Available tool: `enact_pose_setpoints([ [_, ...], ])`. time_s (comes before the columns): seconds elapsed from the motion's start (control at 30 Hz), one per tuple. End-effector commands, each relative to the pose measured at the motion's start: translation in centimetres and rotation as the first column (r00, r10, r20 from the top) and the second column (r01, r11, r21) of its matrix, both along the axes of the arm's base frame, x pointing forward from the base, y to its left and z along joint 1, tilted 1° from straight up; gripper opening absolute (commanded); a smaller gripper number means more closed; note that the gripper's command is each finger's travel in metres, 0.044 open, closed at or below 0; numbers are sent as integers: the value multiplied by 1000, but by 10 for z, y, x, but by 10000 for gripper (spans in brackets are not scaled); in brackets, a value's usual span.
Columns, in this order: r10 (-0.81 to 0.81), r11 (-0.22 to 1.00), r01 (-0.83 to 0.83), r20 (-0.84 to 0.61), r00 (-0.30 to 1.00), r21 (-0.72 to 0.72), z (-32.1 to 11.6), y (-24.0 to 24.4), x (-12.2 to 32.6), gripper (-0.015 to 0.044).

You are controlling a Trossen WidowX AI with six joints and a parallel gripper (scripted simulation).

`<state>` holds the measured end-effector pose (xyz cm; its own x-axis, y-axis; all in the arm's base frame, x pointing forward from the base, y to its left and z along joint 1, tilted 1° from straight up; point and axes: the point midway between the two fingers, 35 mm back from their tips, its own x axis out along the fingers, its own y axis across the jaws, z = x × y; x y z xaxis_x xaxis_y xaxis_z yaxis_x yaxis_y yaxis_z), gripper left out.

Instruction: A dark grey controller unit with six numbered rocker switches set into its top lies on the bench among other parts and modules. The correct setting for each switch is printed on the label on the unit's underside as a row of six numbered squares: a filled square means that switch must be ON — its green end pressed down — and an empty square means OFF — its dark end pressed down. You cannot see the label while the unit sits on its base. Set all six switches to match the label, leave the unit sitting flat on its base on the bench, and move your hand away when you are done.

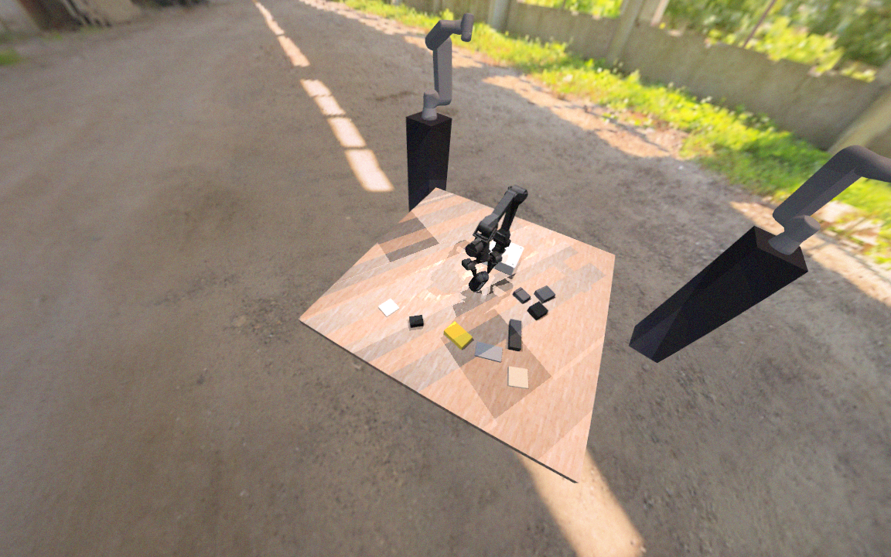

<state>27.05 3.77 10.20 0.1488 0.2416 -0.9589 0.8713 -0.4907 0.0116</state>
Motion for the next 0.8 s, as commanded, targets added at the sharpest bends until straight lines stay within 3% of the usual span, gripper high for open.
enact_pose_setpoints([
  [0.0, -6, 1000, 6, -8, 1000, -21, -1, -7, -4, 336],
  [0.77, -8, 998, 6, -33, 999, -65, -1, -23, -12, 336],
])
